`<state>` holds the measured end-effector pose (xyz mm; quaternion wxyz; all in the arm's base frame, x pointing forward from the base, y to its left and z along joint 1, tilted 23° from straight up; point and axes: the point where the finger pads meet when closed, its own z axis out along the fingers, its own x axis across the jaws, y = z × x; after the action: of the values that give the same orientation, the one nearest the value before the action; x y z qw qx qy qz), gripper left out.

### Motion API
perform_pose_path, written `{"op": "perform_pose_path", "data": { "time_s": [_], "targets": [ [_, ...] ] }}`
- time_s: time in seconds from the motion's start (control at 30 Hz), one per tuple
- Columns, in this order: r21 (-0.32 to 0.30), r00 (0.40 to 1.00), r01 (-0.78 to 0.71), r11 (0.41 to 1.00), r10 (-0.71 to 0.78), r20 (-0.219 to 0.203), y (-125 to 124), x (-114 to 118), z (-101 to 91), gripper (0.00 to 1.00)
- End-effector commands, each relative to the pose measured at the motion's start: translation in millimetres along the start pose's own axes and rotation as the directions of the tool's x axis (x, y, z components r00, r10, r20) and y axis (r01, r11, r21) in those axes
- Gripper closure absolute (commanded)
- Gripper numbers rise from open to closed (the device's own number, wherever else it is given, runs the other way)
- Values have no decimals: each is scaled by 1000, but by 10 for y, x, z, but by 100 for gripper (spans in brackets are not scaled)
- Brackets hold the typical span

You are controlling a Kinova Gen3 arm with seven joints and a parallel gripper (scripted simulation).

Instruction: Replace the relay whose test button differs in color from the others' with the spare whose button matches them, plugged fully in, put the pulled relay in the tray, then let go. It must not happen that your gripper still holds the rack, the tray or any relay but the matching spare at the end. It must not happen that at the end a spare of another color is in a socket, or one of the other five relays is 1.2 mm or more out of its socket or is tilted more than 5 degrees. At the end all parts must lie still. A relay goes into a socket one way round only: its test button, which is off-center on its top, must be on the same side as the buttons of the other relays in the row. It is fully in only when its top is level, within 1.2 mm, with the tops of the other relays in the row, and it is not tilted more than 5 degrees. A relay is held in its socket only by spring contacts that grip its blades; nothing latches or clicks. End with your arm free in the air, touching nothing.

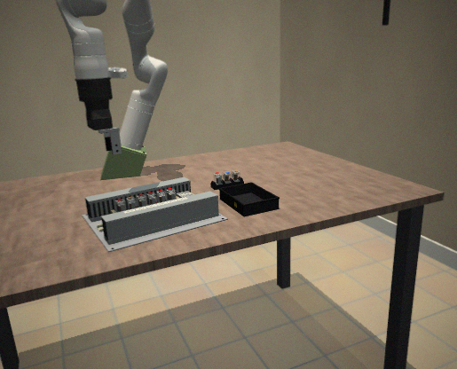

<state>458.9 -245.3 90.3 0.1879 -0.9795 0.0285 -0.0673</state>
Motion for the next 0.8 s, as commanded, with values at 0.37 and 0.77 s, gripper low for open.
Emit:
{"op": "perform_pose_path", "data": {
  "time_s": [0.37, 0.77],
  "targets": [
    [-2, 1000, 9, 1000, -9, 3, -3, -9, -38, 0],
    [1, 1000, 5, 1000, -5, 4, -6, -10, -50, 0]
  ]
}}
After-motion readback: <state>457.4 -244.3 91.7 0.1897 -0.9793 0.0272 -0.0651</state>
